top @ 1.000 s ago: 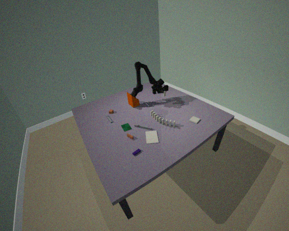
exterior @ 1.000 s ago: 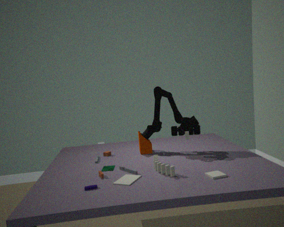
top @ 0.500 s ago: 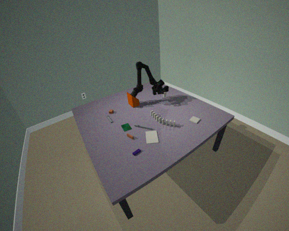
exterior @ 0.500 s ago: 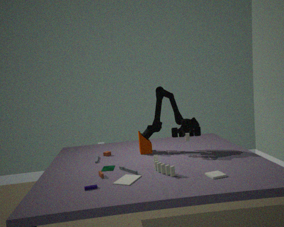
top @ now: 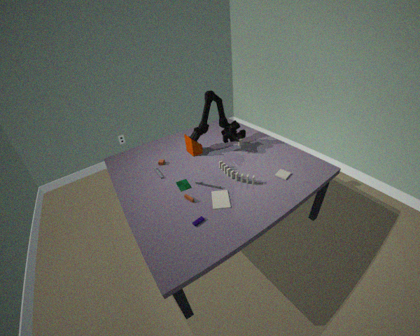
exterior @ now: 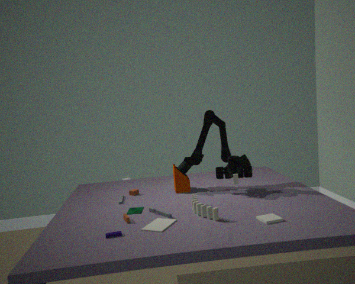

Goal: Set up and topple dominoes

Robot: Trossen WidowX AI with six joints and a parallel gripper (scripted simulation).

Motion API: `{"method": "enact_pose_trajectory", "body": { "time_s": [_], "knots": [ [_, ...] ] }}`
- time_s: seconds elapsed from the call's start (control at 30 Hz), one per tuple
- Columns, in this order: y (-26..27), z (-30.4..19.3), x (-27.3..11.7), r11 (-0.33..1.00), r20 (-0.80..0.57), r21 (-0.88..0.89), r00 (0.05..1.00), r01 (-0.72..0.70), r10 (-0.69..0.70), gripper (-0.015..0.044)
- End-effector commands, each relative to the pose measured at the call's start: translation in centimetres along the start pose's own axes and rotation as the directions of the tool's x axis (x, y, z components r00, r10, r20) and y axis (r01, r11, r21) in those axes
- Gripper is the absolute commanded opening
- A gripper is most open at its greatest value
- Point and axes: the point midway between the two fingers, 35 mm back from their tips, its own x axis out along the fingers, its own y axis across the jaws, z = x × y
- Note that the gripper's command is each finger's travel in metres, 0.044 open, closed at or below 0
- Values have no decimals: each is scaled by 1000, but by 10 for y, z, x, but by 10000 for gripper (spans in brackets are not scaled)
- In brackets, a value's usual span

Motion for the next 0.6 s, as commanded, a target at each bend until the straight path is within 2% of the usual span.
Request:
{"method": "enact_pose_trajectory", "body": {
  "time_s": [0.0, 0.57],
  "knots": [
    [1, -9, 1, 1000, 5, 8, 1000, 1, -1, 107],
    [-5, -54, 1, 1000, 6, 2, 1000, 0, 0, 107]
  ]
}}
